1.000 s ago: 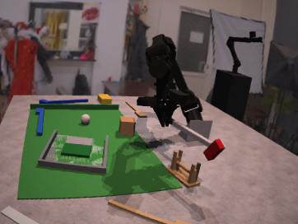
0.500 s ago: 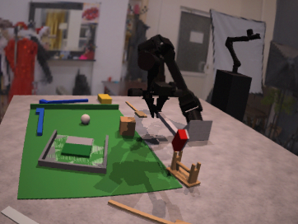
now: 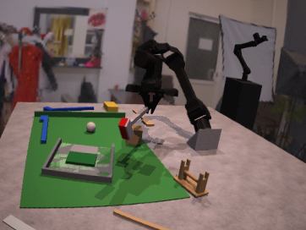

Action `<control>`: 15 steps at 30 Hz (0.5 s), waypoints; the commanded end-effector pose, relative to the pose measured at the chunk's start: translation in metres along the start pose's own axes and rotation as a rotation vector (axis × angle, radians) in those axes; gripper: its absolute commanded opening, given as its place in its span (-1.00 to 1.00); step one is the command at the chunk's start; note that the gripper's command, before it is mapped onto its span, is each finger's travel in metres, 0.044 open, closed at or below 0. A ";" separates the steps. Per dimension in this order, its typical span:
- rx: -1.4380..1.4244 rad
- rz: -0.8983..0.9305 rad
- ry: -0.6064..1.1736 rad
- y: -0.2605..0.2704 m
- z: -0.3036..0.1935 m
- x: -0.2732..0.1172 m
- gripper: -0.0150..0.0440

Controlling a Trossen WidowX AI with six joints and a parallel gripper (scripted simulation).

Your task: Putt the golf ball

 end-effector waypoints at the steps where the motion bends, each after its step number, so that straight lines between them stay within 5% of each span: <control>1: 0.162 -0.029 -0.009 -0.016 -0.021 -0.009 -0.49; 15: 0.673 -0.119 -0.032 -0.054 -0.092 -0.028 -0.49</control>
Point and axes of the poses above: the point midway between the two fingers, 35 mm back from their tips, its own x axis out along the fingers, its own y axis across the jaws, z = x × y, the point moved 8 cm from there along -x, back along the fingers, and after that the axes turned 5 degrees about x, right-handed, at the moved point
